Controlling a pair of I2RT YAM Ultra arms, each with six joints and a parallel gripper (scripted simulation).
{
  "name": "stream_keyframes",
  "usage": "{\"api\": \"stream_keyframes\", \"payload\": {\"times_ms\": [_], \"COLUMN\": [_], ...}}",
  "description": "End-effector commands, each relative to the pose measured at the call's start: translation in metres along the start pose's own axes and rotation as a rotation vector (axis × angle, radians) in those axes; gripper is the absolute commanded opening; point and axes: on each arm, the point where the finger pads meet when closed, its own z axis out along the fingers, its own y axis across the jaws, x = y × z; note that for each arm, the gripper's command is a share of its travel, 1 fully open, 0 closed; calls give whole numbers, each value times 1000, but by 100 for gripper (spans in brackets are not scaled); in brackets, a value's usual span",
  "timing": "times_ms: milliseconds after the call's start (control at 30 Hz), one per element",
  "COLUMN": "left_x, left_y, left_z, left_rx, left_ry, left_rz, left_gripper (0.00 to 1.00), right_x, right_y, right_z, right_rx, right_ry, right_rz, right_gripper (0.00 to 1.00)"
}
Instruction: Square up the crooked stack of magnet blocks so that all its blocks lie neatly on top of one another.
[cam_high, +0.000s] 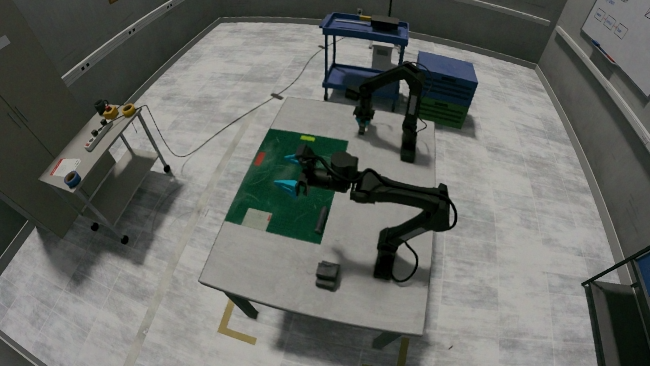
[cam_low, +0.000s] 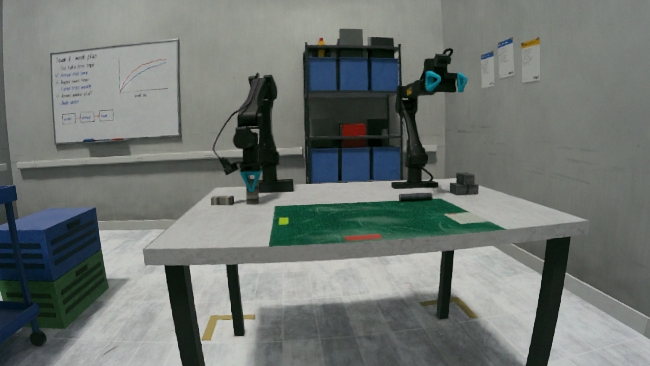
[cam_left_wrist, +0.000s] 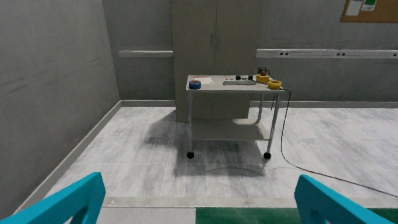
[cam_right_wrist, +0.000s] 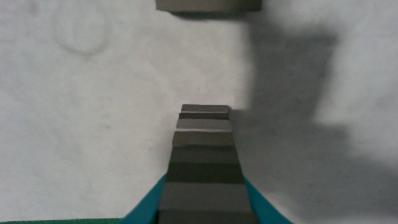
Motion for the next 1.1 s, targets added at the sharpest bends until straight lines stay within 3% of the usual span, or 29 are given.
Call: {"api": "stream_keyframes", "payload": {"times_ms": [0, 333, 367, 867, 900, 1067], "left_x": [-18, -18, -18, -18, -18, -18], "left_y": [-2, -2, -2, -2, -2, -2], "left_z": [-9, -9, -9, -9, -9, -9], "left_rx": [2, 2, 2, 2, 2, 2], "left_ry": [-27, -27, -27, -27, -27, -27], "left_rz": [8, 8, 8, 8, 8, 8], "left_gripper": [100, 100, 100, 100, 100, 100], "right_x": [-2, -2, -2, -2, -2, -1], "right_y": [-1, -1, -1, -1, -1, 2], "right_z": [-5, -5, -5, -5, -24, -25], "right_rx": [9, 9, 9, 9, 1, -4], "right_ry": [-3, -3, -3, -3, 11, 10], "right_rz": [2, 2, 2, 2, 5, 5], "right_gripper": [30, 30, 62, 62, 62, 62]}}
